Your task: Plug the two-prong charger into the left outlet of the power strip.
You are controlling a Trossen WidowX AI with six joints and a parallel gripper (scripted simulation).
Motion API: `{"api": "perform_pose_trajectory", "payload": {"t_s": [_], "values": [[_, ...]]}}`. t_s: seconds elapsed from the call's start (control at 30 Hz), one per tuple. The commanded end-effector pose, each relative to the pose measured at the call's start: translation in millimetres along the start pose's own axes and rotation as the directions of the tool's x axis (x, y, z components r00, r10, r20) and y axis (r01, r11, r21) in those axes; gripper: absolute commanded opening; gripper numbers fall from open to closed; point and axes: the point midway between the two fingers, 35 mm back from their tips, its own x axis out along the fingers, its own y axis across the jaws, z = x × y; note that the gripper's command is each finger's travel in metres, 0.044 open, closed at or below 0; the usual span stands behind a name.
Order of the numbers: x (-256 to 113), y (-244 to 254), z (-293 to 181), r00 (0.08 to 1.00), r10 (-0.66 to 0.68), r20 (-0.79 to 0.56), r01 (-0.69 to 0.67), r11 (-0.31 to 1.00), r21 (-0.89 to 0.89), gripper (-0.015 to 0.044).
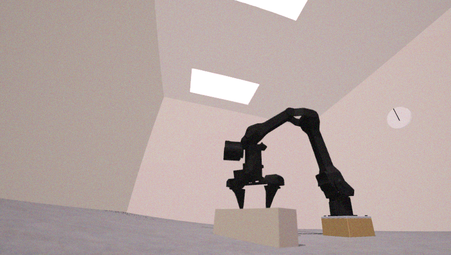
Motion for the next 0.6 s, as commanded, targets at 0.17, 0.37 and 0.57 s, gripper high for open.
{"api": "perform_pose_trajectory", "payload": {"t_s": [0.17, 0.37, 0.57], "values": [[11.8, 1.6, 0.9, 1.000, 0.009, -0.002, -0.009, 1.000, -0.008, 0.0440], [20.7, 1.3, 1.8, 1.000, 0.009, -0.002, -0.009, 1.000, -0.008, 0.0440], [30.7, 1.3, 2.7, 1.000, 0.009, -0.002, -0.009, 1.000, -0.008, 0.0440]]}}
